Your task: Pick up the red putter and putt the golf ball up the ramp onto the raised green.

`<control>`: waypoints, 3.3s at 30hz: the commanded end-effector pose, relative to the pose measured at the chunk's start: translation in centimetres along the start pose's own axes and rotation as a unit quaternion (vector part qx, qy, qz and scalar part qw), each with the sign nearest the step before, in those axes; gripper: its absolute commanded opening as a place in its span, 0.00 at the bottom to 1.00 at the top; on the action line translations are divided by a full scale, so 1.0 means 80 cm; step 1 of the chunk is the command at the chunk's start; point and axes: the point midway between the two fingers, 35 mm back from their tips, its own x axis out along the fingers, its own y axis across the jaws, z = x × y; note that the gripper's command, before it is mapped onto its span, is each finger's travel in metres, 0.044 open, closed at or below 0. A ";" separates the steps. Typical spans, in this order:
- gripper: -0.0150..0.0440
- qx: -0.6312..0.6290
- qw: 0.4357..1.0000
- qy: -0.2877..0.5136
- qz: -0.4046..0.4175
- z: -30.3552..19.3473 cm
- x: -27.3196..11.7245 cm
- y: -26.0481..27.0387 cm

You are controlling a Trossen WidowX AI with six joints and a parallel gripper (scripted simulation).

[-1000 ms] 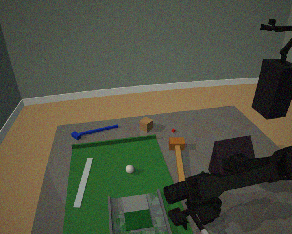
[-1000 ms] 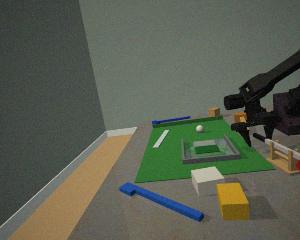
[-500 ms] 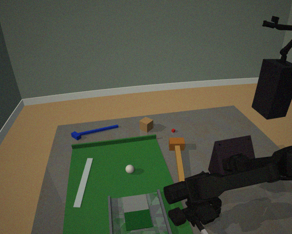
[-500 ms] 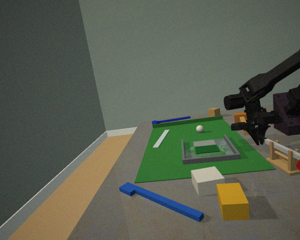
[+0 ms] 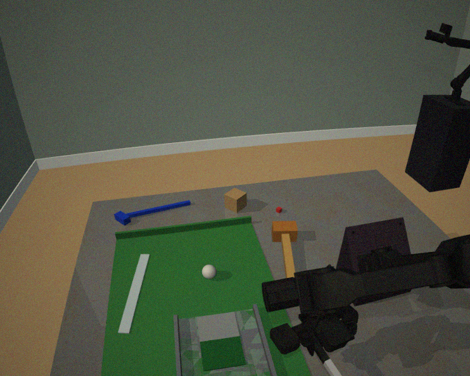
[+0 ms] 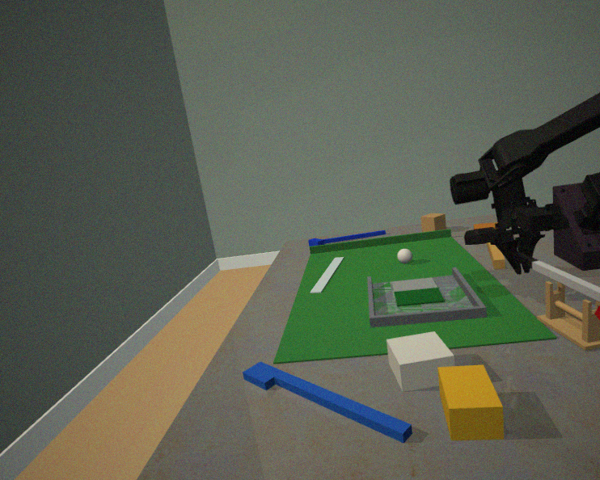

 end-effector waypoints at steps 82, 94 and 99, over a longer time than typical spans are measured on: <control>0.25 0.768 0.626 0.084 -0.103 -0.437 -0.214 0.110; 0.25 0.768 0.626 0.084 -0.103 -0.449 -0.171 0.110; 0.25 0.768 0.626 0.084 -0.103 -0.451 -0.163 0.109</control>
